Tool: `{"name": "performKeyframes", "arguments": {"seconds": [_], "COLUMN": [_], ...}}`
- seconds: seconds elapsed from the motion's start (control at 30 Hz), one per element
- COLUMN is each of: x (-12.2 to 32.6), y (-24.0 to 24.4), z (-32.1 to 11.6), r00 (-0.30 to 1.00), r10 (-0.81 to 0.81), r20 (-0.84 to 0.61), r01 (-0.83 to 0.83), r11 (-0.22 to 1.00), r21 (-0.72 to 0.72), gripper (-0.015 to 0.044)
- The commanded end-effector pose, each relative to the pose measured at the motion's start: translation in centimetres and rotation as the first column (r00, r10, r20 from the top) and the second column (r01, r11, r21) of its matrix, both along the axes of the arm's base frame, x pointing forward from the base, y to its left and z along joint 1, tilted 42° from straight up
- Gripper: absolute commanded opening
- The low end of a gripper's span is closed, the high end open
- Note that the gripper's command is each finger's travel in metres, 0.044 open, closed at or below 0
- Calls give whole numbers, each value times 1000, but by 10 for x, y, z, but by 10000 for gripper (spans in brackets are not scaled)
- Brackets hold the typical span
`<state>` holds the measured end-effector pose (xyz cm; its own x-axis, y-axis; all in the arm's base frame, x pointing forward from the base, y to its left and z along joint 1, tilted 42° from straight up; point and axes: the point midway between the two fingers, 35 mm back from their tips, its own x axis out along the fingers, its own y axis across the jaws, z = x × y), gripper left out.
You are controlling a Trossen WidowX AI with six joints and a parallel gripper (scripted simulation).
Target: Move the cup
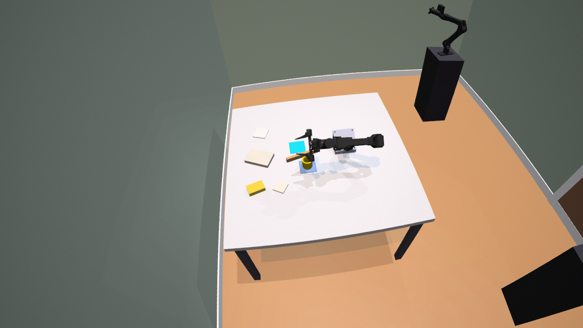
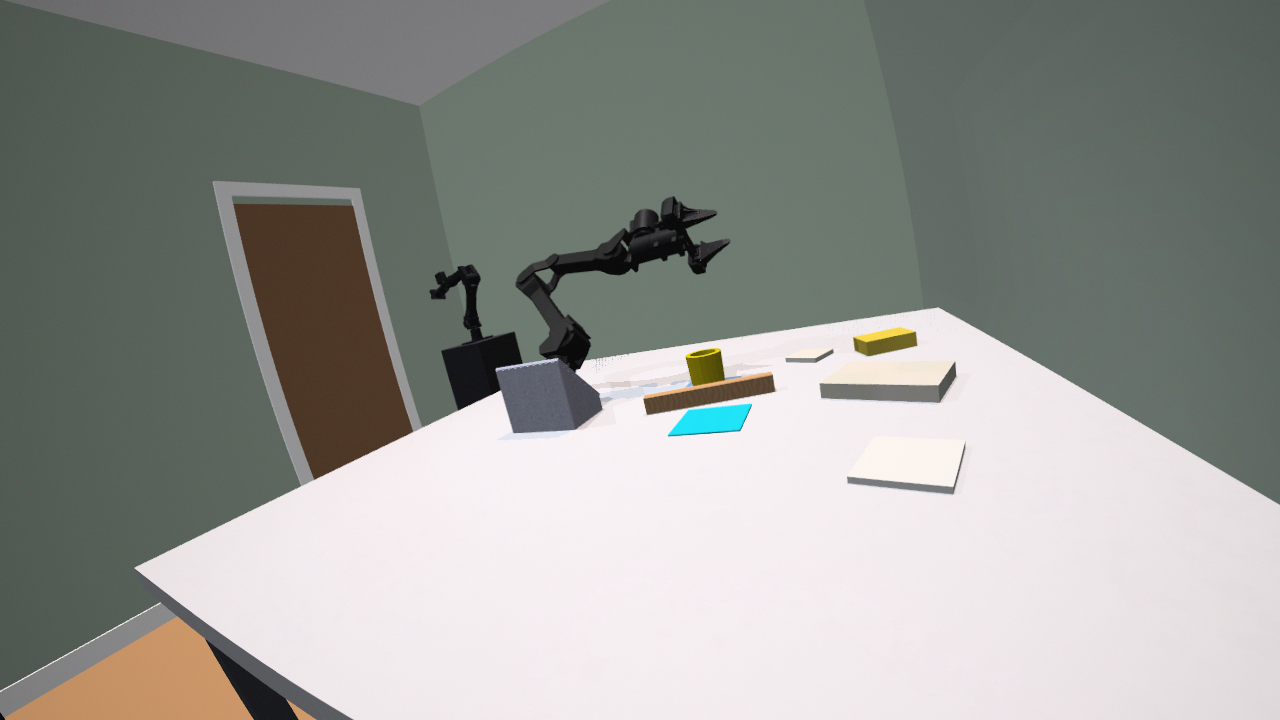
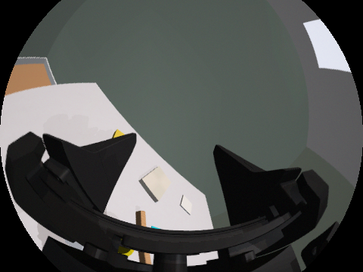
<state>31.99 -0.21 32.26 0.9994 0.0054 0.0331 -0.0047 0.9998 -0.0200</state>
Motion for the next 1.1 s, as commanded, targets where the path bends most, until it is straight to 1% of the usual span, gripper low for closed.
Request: {"name": "performKeyframes", "arguments": {"seconds": [0.0,0.03,0.1,0.2,0.27,0.4,0.47,0.53,0.6,0.67,0.73,1.07], "x": [2,6,18,22,18,-1,-14,-29,-45,-55,-58,-58], "y": [0,1,4,8,10,16,20,25,31,34,34,32], "z": [-3,-13,-50,-108,-132,-174,-188,-199,-204,-205,-205,-206], "r00": [1000,997,963,825,733,497,368,225,79,-9,-33,-33], "r10": [5,18,71,169,220,345,415,500,599,669,690,690], "r20": [-17,-69,-259,-540,-644,-796,-832,-836,-797,-744,-723,-723], "r01": [-4,-16,-40,7,67,267,395,551,720,825,853,853], "r11": [1000,999,992,951,918,813,740,643,518,426,397,397], "r21": [7,28,123,309,390,518,544,533,461,373,340,340], "gripper": [374,348,295,216,167,167,167,167,167,167,167,167]}}
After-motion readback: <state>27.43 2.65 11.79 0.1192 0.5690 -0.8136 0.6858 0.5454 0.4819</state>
